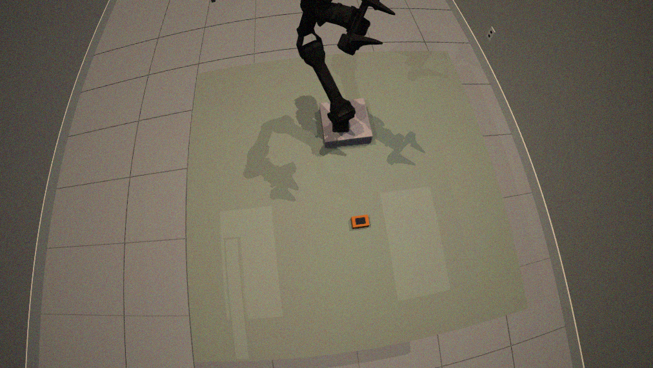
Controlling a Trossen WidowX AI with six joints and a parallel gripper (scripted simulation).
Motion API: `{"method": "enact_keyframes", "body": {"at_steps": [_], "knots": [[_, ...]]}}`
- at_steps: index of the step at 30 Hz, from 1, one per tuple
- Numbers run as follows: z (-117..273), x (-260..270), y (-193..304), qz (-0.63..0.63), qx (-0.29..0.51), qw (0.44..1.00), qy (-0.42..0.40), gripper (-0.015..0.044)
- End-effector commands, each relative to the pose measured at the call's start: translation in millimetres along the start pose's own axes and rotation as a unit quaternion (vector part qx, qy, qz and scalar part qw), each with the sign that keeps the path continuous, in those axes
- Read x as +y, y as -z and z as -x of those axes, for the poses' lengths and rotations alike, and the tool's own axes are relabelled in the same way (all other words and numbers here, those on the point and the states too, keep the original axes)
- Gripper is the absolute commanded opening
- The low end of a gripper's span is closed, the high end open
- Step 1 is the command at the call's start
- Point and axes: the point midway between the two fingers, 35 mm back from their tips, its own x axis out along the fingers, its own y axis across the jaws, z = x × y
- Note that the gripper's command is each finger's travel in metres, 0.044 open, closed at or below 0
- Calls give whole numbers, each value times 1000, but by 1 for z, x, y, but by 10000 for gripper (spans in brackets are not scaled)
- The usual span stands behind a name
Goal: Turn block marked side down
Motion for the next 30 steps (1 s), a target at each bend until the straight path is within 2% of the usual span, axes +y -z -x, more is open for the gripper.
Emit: {"method": "enact_keyframes", "body": {"at_steps": [1, 7, 13, 17, 21, 30], "knots": [[-2, 2, 0, -6, -1, 1000, -3, 426], [-71, 67, -5, -211, -29, 970, -121, 440], [-129, 155, -24, -426, -13, 866, -260, 440], [-155, 217, -45, -550, 25, 759, -348, 440], [-170, 281, -71, -647, 86, 626, -427, 440], [-164, 406, -140, -738, 265, 307, -540, 440]]}}
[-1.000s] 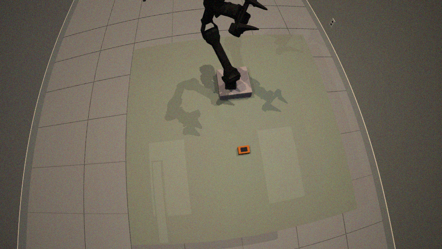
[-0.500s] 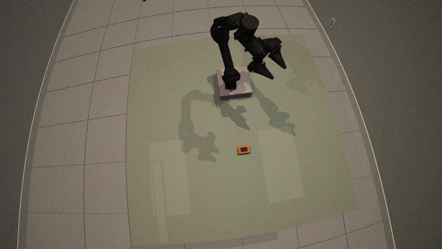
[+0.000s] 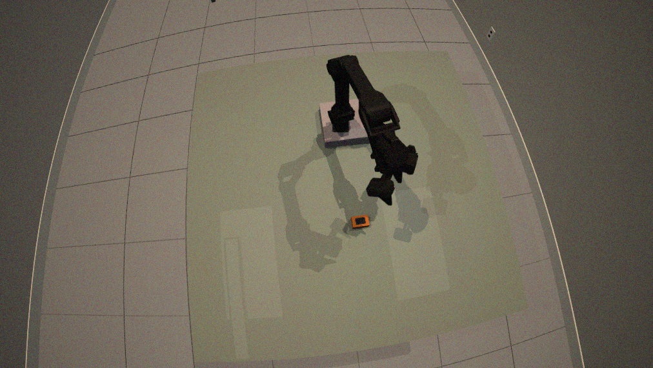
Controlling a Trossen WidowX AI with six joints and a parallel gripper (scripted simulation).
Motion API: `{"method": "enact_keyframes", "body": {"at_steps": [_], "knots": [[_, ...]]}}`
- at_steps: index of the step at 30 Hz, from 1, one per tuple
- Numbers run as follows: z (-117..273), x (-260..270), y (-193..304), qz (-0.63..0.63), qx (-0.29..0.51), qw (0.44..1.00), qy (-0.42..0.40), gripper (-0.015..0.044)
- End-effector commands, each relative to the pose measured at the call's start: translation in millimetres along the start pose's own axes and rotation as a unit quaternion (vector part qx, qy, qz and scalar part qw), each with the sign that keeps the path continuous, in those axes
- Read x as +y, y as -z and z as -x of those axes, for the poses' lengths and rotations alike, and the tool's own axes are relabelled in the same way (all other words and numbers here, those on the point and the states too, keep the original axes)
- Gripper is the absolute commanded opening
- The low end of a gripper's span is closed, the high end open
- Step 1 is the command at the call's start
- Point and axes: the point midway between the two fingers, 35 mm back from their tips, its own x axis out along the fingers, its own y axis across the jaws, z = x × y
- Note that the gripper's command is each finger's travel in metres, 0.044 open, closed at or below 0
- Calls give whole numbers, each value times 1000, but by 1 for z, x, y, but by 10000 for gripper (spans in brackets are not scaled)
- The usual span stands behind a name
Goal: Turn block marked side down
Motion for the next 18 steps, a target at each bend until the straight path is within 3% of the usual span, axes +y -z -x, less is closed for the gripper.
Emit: {"method": "enact_keyframes", "body": {"at_steps": [1, 10, 18], "knots": [[-59, 2, 43, -172, 100, 979, -34, 440], [-149, 26, 139, -460, 300, 836, -27, 440], [-155, 31, 143, -478, 314, 820, -23, 440]]}}
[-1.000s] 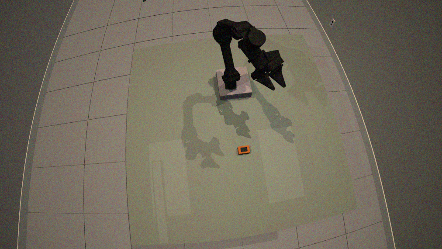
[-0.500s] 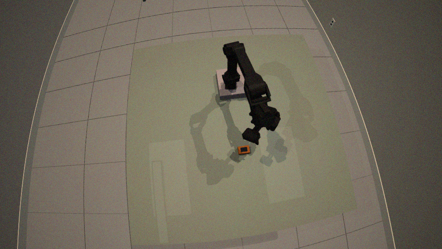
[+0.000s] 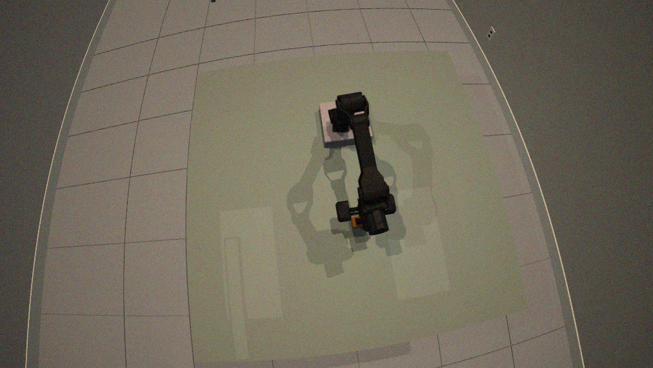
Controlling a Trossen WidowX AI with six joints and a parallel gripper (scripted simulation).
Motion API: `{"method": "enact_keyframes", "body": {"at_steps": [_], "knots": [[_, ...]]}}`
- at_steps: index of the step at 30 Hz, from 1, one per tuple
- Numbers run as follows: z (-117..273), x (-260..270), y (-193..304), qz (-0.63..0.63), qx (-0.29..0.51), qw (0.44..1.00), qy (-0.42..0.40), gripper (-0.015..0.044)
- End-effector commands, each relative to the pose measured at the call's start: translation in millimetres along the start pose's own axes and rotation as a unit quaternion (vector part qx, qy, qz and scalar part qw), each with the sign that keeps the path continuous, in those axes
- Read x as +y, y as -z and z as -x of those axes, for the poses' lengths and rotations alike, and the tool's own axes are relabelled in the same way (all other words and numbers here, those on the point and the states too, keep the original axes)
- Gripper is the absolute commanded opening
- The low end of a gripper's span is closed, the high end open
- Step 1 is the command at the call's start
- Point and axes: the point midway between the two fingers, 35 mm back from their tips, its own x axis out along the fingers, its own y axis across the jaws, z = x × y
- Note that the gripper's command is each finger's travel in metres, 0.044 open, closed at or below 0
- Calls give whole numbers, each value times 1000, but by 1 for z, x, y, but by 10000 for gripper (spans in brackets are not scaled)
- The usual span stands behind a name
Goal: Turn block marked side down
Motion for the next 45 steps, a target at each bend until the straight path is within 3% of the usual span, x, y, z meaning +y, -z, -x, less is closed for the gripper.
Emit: {"method": "enact_keyframes", "body": {"at_steps": [1, 6, 36, 41, 45], "knots": [[3, -1, -1, -13, -5, 1000, 3, 440], [-31, -3, -4, -13, -5, 1000, 3, 440], [-78, -4, -7, -13, -5, 1000, 3, 440], [-78, -4, -7, -13, -5, 1000, 3, 309], [-78, -4, -7, -13, -5, 1000, 3, 282]]}}
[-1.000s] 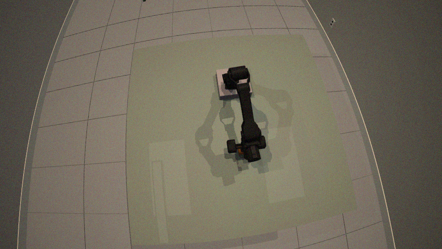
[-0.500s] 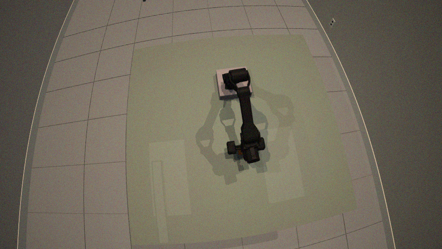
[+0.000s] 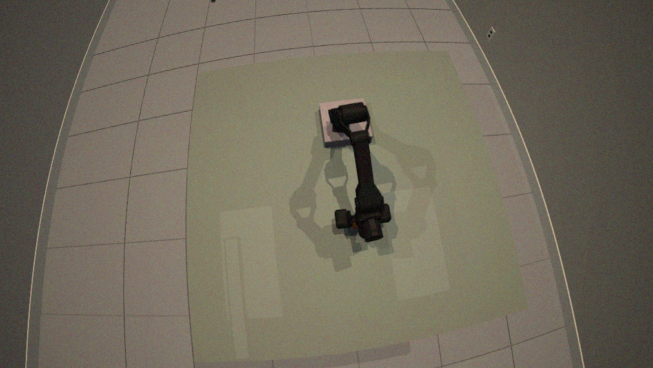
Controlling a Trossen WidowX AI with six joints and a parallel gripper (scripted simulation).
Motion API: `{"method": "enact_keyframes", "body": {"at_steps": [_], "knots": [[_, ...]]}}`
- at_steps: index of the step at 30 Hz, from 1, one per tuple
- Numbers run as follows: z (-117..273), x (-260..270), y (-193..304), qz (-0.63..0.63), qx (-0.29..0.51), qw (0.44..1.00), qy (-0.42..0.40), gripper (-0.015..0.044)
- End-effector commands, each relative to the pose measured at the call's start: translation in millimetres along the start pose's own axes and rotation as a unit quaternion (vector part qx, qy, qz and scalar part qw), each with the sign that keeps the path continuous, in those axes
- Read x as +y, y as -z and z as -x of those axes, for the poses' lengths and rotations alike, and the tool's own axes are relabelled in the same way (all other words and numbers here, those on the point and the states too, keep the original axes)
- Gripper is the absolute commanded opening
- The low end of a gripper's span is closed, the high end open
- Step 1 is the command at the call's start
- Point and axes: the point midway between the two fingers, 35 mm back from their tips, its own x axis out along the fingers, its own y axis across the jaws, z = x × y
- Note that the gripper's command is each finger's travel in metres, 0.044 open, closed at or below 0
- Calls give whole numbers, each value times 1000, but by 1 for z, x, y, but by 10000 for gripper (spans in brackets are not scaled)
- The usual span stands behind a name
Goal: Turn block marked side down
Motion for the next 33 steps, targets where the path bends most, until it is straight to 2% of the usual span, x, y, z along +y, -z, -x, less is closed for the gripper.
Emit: {"method": "enact_keyframes", "body": {"at_steps": [1, 18, 24, 33], "knots": [[0, 0, 0, 2, 0, 1000, 1, 275], [0, 0, 0, 2, 0, 1000, 1, 162], [28, 0, 0, 2, 0, 1000, 1, 5], [26, 0, -2, 3, -34, 999, 1, 0]]}}
